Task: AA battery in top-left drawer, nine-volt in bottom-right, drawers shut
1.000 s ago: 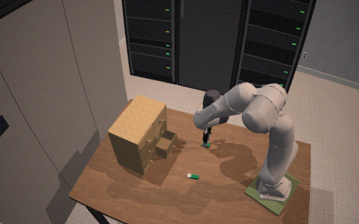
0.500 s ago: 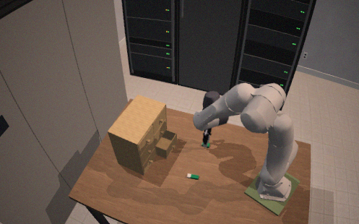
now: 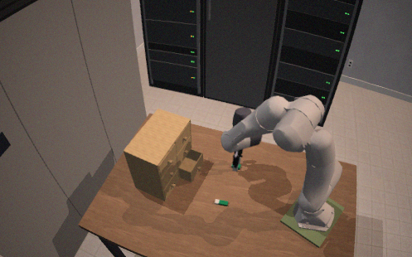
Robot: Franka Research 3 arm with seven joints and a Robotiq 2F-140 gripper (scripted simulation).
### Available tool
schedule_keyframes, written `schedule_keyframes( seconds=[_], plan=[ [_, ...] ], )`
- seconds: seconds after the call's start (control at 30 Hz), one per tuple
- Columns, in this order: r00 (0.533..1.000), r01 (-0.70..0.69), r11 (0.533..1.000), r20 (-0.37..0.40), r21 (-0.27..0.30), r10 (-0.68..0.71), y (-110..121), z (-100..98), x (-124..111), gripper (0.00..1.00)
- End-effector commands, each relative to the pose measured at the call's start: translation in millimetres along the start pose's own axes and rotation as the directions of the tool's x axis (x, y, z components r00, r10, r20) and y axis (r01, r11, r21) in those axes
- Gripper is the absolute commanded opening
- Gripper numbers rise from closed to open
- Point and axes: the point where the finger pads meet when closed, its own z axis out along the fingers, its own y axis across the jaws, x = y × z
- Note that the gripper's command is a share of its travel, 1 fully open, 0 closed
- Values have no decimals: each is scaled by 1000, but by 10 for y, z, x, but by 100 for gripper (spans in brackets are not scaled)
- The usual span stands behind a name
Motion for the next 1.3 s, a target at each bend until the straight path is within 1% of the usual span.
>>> schedule_keyframes(
  seconds=[0.0, 0.5, 0.53, 1.17, 1.27],
  plan=[
    [1000, 9, 1000, -6, -4, -9, 14, -7, 26, 26],
    [1000, 9, 1000, -6, -4, -9, 14, -7, 26, 26],
    [1000, 9, 1000, -6, -4, -9, 14, -7, 26, 14],
    [1000, 9, 1000, -6, -4, -9, 14, -7, 26, 14],
    [1000, 9, 1000, -6, -4, -9, 14, -62, 26, 14]
  ],
)
